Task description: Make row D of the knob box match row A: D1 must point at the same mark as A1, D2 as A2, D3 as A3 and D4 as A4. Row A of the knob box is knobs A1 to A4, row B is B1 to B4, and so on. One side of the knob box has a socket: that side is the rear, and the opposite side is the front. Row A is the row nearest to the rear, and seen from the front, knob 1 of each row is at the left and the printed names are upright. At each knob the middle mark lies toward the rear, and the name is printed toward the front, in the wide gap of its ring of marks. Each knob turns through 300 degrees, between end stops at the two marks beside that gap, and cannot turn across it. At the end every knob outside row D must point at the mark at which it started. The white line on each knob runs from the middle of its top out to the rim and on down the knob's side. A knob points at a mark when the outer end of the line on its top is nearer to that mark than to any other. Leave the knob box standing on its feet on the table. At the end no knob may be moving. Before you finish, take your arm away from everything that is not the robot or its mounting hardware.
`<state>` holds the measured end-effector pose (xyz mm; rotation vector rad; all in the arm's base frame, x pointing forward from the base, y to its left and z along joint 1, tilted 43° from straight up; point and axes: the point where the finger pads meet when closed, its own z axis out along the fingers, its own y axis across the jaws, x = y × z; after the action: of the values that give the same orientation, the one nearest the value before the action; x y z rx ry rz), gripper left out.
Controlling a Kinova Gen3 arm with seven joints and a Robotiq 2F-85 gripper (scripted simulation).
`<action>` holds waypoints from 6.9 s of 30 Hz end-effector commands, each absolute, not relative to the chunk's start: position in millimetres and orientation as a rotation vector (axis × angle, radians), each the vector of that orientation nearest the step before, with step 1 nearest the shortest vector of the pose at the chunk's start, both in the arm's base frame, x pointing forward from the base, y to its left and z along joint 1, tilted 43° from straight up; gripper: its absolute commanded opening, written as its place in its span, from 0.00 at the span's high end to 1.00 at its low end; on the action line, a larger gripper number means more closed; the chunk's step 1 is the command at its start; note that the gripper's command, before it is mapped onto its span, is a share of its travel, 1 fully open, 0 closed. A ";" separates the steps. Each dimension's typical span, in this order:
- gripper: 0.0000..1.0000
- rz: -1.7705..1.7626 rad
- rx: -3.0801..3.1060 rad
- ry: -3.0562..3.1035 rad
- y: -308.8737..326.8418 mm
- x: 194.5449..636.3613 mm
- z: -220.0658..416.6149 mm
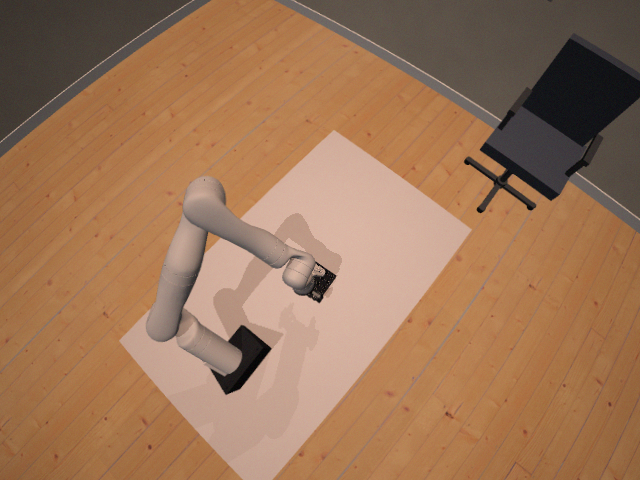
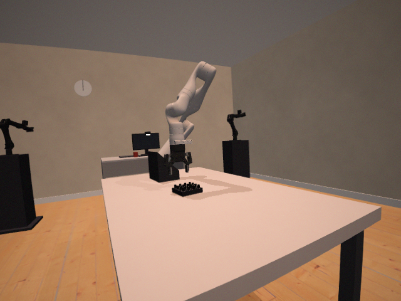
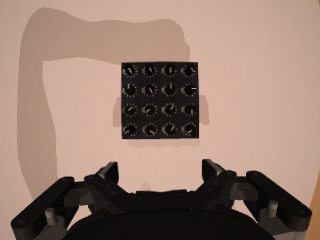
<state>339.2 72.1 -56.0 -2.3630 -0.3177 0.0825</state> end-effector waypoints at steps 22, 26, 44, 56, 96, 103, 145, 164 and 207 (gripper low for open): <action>0.00 0.205 -2.395 -0.018 73.8 350.5 -52.7; 0.00 0.255 -2.398 0.108 75.0 355.2 -51.0; 0.00 0.493 -2.333 0.738 84.0 381.3 -39.4; 0.00 0.627 -2.222 1.116 92.4 398.7 -29.2; 0.81 0.781 -2.012 1.563 106.3 420.6 -13.0; 0.81 0.781 -2.012 1.563 106.3 420.6 -13.0; 0.81 0.781 -2.012 1.564 110.5 419.8 -17.5; 0.81 0.781 -2.012 1.564 124.7 417.1 -32.7; 0.81 0.781 -2.012 1.564 135.8 415.0 -44.7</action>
<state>414.3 136.6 -45.1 -2.0124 1.5628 0.7837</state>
